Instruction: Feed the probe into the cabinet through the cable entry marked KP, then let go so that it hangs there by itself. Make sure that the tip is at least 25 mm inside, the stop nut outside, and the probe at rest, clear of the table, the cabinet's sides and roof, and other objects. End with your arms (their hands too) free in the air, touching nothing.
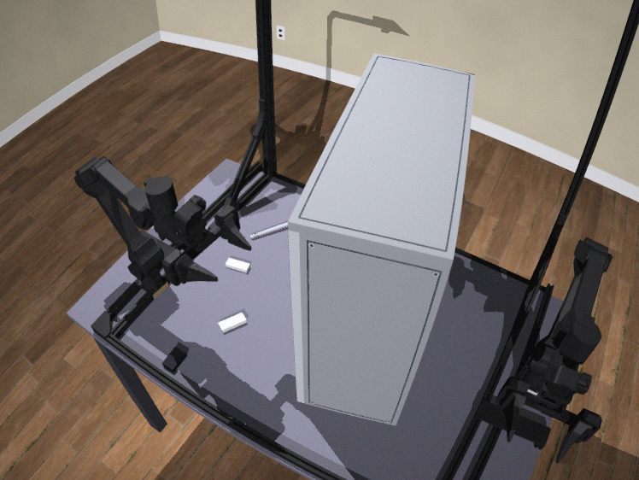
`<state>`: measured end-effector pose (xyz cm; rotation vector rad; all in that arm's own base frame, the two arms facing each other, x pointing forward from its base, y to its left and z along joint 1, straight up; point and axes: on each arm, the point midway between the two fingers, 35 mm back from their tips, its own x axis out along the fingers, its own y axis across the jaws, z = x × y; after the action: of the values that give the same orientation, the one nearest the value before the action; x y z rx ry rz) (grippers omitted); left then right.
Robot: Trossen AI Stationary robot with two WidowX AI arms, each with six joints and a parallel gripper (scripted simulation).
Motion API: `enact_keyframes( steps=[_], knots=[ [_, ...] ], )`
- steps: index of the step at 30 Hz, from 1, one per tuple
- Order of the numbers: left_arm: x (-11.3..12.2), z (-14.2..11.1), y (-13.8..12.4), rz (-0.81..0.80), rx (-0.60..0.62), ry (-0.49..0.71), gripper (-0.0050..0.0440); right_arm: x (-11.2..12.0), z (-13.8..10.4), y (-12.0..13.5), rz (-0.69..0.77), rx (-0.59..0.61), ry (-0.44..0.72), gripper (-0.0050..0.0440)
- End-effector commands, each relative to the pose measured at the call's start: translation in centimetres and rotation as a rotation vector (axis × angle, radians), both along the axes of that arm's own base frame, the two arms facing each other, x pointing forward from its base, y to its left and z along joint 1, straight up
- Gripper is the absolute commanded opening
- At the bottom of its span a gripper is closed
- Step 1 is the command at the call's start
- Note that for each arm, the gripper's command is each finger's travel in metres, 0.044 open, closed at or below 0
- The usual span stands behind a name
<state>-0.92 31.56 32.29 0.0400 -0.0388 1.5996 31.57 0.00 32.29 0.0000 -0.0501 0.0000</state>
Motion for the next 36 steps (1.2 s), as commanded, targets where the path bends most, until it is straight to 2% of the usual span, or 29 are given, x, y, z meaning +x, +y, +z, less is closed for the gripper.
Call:
enact_keyframes(
  steps=[1, 18, 19, 21, 24, 28, 32, 34, 35, 36],
  knots=[
    [0.0, 0.0, 0.0, 0.0, 0.0, 0.0, 0.044, 0.0, 0.0, 0.0, 0.0, 0.0, 0.0, 0.044],
    [0.0, 0.5, -0.2, 0.0, 0.014, 0.0, 0.044, 0.0, -0.3, 0.0, 0.0, 0.0, 0.016, 0.044],
    [0.0, 2.1, -0.7, 0.0, 0.055, 0.002, 0.044, 0.0, -1.4, 0.0, 0.0, 0.0, 0.063, 0.044],
    [0.1, 7.5, -3.0, 0.0, 0.196, 0.006, 0.044, -0.3, -4.6, 0.0, 0.0, 0.0, 0.213, 0.044],
    [0.2, 11.3, -5.3, 0.0, 0.302, 0.009, 0.044, -1.0, -7.8, 0.0, 0.0, 0.0, 0.362, 0.044],
    [0.3, 17.6, -10.5, 0.0, 0.492, 0.014, 0.044, -2.7, -11.7, 0.0, 0.0, 0.0, 0.557, 0.044],
    [0.5, 22.7, -16.8, 0.0, 0.675, 0.02, 0.044, -5.2, -15.2, 0.0, 0.0, 0.0, 0.754, 0.044],
    [0.5, 22.7, -16.8, 0.0, 0.675, 0.02, 0.044, -5.2, -15.2, 0.0, 0.0, 0.0, 0.754, 0.044],
    [0.6, 24.1, -18.9, 0.0, 0.73, 0.021, 0.044, -6.3, -16.4, 0.0, 0.0, 0.0, 0.83, 0.044],
    [0.7, 25.9, -22.3, 0.0, 0.816, 0.024, 0.044, -7.3, -17.4, 0.0, 0.0, 0.0, 0.892, 0.044]
  ],
)
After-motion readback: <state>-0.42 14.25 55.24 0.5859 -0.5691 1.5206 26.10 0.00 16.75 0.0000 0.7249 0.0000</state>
